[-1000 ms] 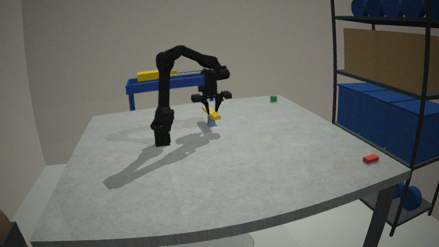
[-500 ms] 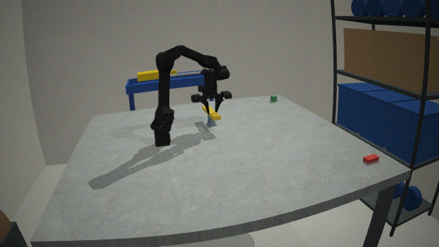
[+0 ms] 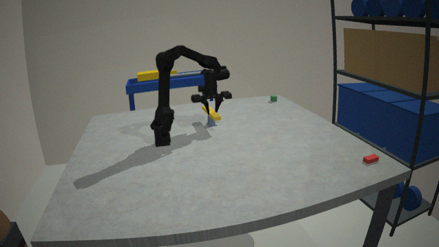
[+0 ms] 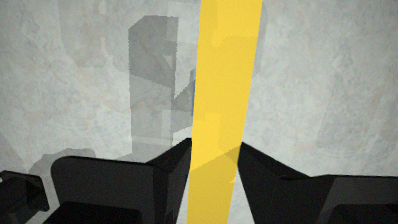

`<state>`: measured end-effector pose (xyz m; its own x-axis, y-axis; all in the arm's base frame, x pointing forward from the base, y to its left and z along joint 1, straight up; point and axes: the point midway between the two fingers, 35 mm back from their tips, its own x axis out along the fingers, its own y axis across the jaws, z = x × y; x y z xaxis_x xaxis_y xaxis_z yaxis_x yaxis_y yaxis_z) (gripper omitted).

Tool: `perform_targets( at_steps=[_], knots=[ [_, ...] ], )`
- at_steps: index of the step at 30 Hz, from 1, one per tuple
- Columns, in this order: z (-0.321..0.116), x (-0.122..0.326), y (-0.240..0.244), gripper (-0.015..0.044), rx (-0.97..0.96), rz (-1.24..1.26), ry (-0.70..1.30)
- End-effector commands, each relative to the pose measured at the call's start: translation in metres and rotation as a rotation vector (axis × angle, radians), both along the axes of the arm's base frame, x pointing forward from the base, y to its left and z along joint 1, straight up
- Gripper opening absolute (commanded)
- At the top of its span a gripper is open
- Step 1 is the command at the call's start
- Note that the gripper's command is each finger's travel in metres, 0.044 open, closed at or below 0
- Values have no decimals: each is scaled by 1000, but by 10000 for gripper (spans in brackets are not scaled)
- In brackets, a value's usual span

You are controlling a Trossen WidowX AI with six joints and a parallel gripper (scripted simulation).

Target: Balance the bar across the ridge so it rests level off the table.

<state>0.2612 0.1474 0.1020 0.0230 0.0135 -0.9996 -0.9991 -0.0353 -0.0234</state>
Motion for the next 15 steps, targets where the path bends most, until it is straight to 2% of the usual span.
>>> perform_targets(
  at_steps=[1, 15],
  knots=[
    [-1, 0, 0, 0, -1, 3, 1],
    [0, 0, 0, 0, 1, 0, -1]
  ],
)
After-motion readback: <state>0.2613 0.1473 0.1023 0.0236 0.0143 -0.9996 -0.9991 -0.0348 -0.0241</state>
